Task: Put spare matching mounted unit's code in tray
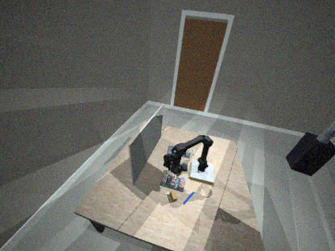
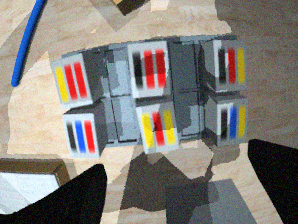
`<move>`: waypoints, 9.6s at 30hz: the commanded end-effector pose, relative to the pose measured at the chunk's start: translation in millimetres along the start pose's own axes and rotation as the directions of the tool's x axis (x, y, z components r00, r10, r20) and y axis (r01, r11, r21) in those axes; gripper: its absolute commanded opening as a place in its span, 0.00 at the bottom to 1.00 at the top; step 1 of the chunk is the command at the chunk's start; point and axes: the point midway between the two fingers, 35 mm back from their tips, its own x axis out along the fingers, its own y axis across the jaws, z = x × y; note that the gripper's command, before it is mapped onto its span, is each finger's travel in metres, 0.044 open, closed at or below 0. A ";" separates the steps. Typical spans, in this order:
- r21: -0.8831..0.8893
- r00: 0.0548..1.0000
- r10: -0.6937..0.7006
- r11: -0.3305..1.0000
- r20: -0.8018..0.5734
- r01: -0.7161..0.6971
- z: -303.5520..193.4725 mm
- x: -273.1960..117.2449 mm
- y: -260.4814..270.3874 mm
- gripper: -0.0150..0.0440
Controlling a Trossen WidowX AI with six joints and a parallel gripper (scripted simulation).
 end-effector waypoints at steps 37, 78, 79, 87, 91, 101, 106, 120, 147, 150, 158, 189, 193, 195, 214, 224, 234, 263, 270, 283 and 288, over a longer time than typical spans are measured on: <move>-0.012 1.000 0.005 1.000 -0.009 -0.005 -1.5 78.4 8.2 0.76; -0.009 1.000 0.008 1.000 -0.005 -0.008 -3.9 115.7 10.9 0.46; -0.009 1.000 0.008 1.000 -0.005 -0.008 -3.9 115.7 10.9 0.42; -0.009 1.000 0.008 1.000 -0.005 -0.008 -3.9 115.7 10.9 0.25; -0.009 1.000 0.008 1.000 -0.005 -0.008 -3.8 114.7 10.7 0.25; -0.012 1.000 0.005 1.000 -0.008 -0.006 -2.7 53.2 8.4 0.25; -0.012 1.000 0.005 1.000 -0.009 -0.005 -3.8 36.4 9.8 0.25; -0.011 1.000 0.003 1.000 -0.006 -0.003 0.2 -4.8 1.9 0.25; 0.035 1.000 0.004 0.999 0.000 -0.004 -68.3 -37.2 -50.2 0.25; 0.042 1.000 0.003 0.999 0.000 -0.003 -80.5 -37.5 -56.6 0.25; 0.057 1.000 -0.002 0.998 -0.013 0.003 -123.0 -39.4 -73.9 0.25; 0.020 0.999 -0.001 1.000 -0.038 0.002 -305.7 -45.2 -87.2 0.25; 0.008 0.999 -0.001 1.000 -0.039 0.001 -330.2 -45.8 -81.8 0.25; 0.002 0.999 -0.001 1.000 -0.039 0.001 -342.4 -46.0 -78.4 0.25; -0.014 0.999 0.000 1.000 -0.039 0.000 -368.3 -42.8 -67.9 0.25; -0.014 0.999 -0.001 1.000 -0.040 0.000 -369.6 -35.1 -69.5 0.25; -0.014 0.999 -0.001 1.000 -0.040 0.000 -370.8 -27.3 -70.9 0.25; -0.014 0.999 -0.001 1.000 -0.040 0.000 -373.6 -4.6 -73.9 0.25; -0.014 0.999 -0.001 1.000 -0.040 0.001 -374.1 1.0 -74.4 0.25; -0.014 0.999 -0.001 1.000 -0.040 0.001 -375.0 11.2 -75.1 0.25; -0.014 0.999 -0.001 1.000 -0.040 0.001 -375.2 15.1 -75.2 0.25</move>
